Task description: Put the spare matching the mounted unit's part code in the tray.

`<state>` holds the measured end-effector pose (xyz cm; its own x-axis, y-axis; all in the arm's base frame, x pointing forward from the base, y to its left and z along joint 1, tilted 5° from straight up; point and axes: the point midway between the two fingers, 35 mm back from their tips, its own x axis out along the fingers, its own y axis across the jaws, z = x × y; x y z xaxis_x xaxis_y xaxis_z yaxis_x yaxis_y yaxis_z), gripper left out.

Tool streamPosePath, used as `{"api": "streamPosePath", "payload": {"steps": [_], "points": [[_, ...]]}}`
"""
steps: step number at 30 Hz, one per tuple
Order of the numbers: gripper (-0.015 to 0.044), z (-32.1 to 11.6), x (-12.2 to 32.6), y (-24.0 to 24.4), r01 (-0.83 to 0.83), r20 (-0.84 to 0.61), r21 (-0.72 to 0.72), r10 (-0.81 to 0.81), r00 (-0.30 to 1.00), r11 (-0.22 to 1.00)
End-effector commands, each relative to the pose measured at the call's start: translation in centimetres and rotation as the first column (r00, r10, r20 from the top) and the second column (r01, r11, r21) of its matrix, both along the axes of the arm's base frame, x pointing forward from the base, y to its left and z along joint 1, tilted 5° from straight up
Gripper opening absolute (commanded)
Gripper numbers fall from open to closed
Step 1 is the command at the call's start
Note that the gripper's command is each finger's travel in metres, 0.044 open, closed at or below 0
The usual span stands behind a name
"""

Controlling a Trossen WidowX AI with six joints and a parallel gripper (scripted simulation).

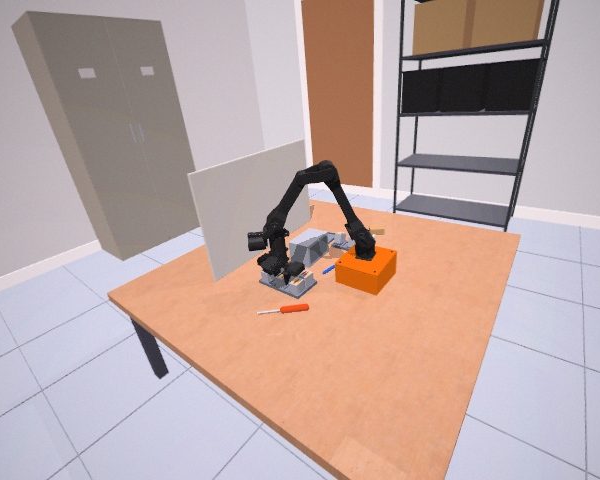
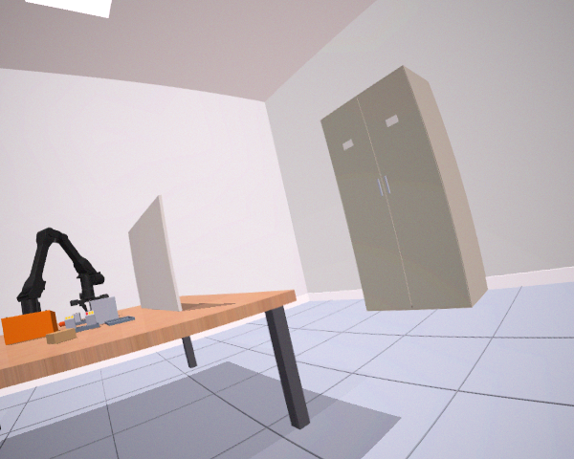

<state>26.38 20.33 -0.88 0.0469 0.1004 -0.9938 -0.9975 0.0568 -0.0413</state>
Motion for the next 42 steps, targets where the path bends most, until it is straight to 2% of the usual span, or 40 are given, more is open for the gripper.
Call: {"api": "streamPosePath", "payload": {"steps": [1,2,10,20,27,37,42], "points": [[0.0017,0.0,0.0,0.0,0.0,-0.001,0.001,0.0,1.0,1.0],[0.0,0.0,0.0,0.0,0.0,-0.001,0.001,0.0,1.0,1.0],[0.0,0.1,0.0,0.0,0.0,0.0,0.001,0.0,1.0,1.0],[0.0,7.4,-0.3,-0.7,0.005,0.002,-0.004,-0.005,1.0,1.0],[0.0,8.0,-0.2,-0.7,0.011,0.003,-0.002,-0.011,1.0,1.0],[0.0,14.6,-1.3,-1.9,0.006,0.002,-0.005,-0.006,1.0,1.0],[0.0,15.1,-1.3,-2.1,0.006,0.002,-0.005,-0.006,1.0,1.0]]}}
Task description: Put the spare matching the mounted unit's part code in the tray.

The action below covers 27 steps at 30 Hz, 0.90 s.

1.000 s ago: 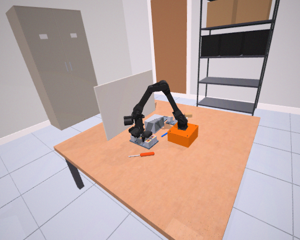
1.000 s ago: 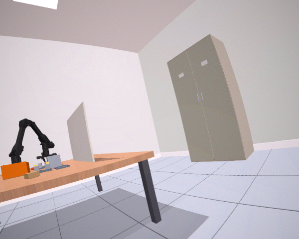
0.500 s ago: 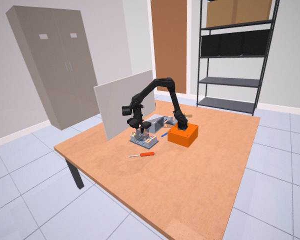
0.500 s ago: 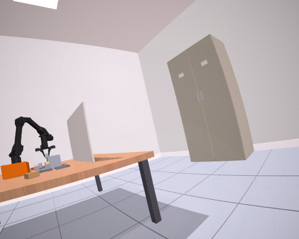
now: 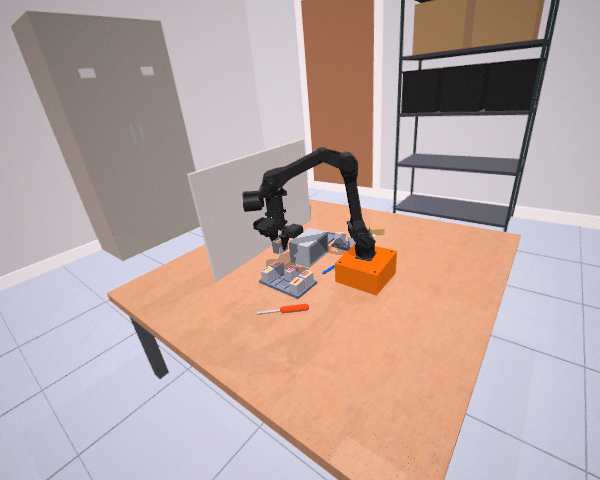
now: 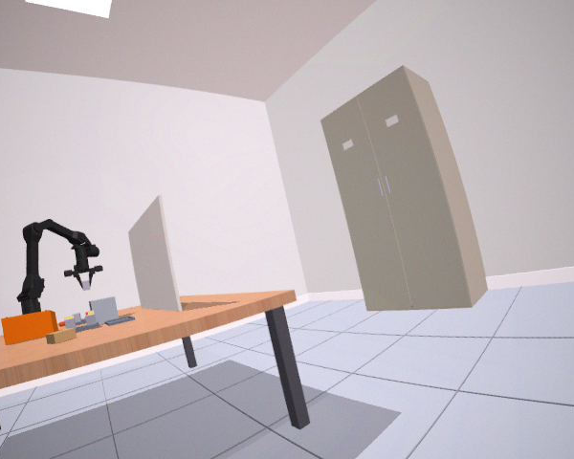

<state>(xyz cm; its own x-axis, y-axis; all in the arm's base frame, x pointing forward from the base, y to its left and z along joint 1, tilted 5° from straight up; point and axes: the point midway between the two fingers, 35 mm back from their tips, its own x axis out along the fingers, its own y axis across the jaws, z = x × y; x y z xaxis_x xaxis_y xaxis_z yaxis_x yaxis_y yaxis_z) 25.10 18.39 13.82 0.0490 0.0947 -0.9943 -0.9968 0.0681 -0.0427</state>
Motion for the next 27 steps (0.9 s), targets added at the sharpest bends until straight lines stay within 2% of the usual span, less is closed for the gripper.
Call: {"api": "streamPosePath", "payload": {"steps": [1,9,19,27], "points": [[0.0,0.3,0.2,-0.3,-0.006,0.001,0.0,0.006,1.0,1.0],[0.0,0.2,3.1,-3.5,-0.006,0.003,-0.01,0.006,1.0,1.0],[0.0,0.3,5.5,-8.5,0.1,0.001,-0.012,-0.1,0.995,0.995],[0.0,0.1,7.4,-12.5,0.086,0.002,-0.02,-0.086,0.996,0.996]]}}
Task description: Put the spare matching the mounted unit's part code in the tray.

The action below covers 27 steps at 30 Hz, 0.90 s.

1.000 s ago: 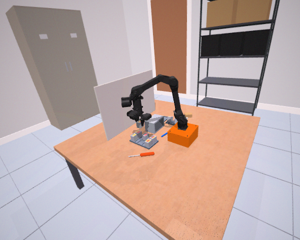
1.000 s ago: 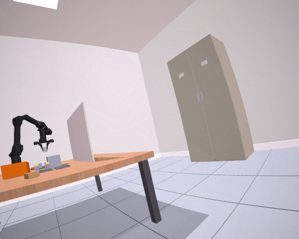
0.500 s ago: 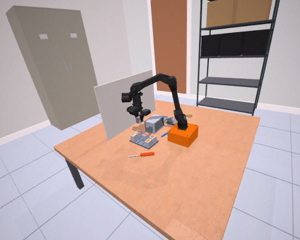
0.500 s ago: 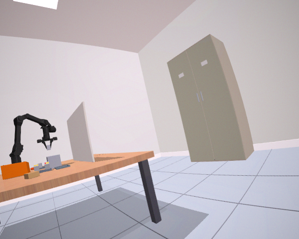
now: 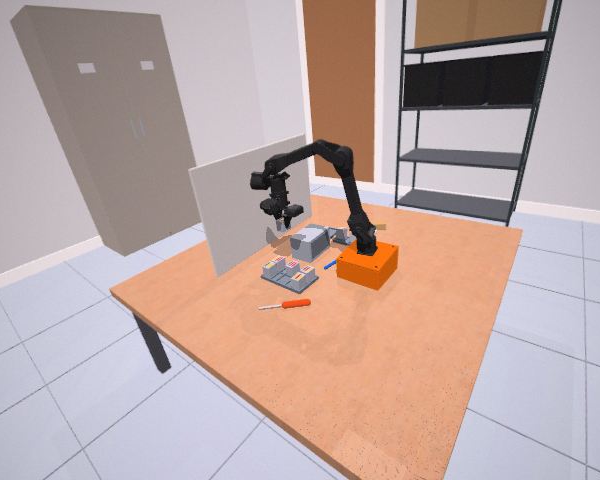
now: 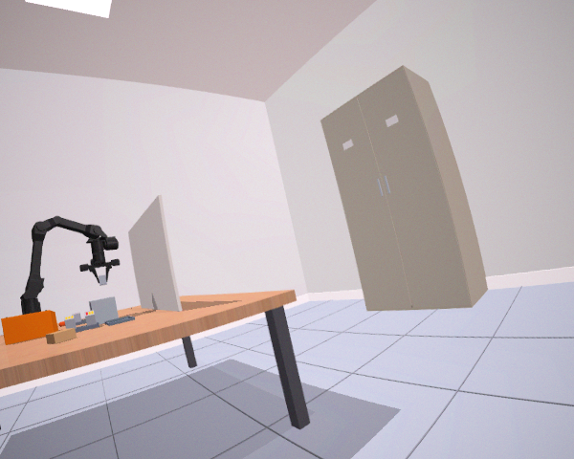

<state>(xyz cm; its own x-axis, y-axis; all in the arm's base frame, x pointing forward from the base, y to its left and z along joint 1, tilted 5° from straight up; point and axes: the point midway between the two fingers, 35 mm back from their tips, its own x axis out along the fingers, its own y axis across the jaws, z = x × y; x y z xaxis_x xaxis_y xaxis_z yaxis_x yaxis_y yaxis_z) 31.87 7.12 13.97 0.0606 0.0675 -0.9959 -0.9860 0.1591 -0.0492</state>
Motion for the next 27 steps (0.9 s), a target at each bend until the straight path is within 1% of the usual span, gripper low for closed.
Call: {"api": "streamPosePath", "payload": {"steps": [1,14,27], "points": [[0.0,-0.1,0.9,-1.8,-0.009,-0.003,0.001,0.009,1.0,1.0],[0.0,-0.7,2.7,-9.3,-0.029,-0.004,-0.008,0.029,1.0,1.0],[0.0,-1.3,2.8,-17.4,-0.055,-0.005,-0.013,0.055,0.998,0.998]]}}
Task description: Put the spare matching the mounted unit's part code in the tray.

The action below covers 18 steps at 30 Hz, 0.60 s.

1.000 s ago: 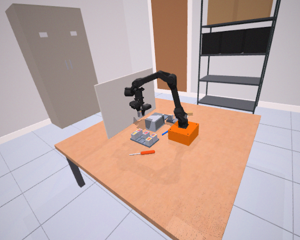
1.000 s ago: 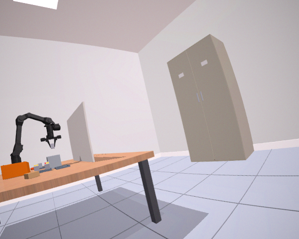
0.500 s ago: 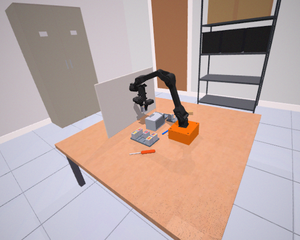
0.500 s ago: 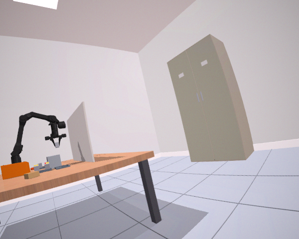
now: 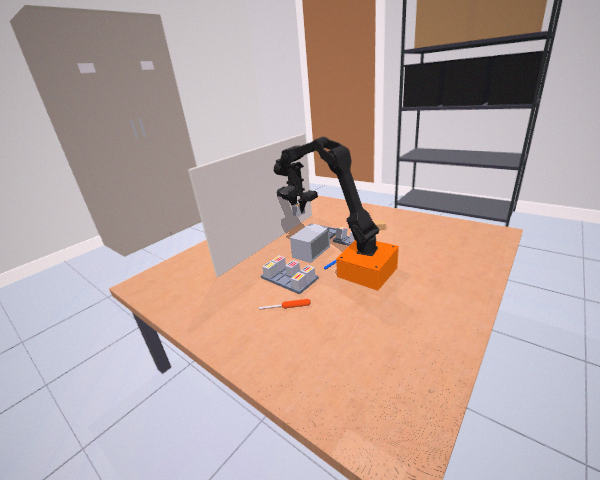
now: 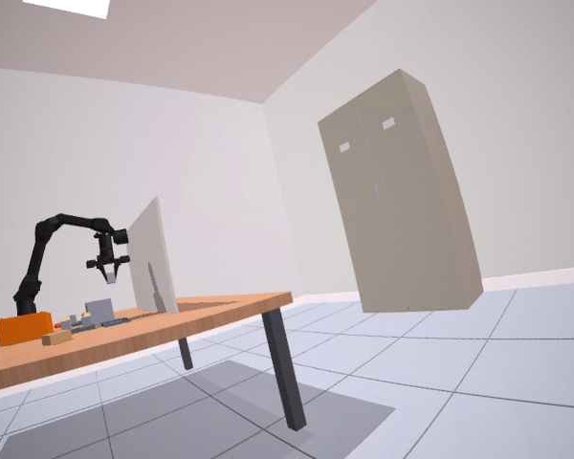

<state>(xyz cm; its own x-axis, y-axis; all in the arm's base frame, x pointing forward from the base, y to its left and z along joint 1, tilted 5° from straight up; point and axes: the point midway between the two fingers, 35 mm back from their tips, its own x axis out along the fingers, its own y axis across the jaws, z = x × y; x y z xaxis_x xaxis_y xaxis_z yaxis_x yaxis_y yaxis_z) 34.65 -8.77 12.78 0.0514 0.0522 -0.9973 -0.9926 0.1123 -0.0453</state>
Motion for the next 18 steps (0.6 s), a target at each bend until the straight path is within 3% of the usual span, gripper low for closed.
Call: {"api": "streamPosePath", "payload": {"steps": [1,18], "points": [[0.0,-0.2,-0.1,-2.2,-0.011,0.001,0.004,0.011,1.0,1.0],[0.0,-1.2,-3.2,-12.8,-0.045,0.002,0.003,0.045,0.999,0.999]]}}
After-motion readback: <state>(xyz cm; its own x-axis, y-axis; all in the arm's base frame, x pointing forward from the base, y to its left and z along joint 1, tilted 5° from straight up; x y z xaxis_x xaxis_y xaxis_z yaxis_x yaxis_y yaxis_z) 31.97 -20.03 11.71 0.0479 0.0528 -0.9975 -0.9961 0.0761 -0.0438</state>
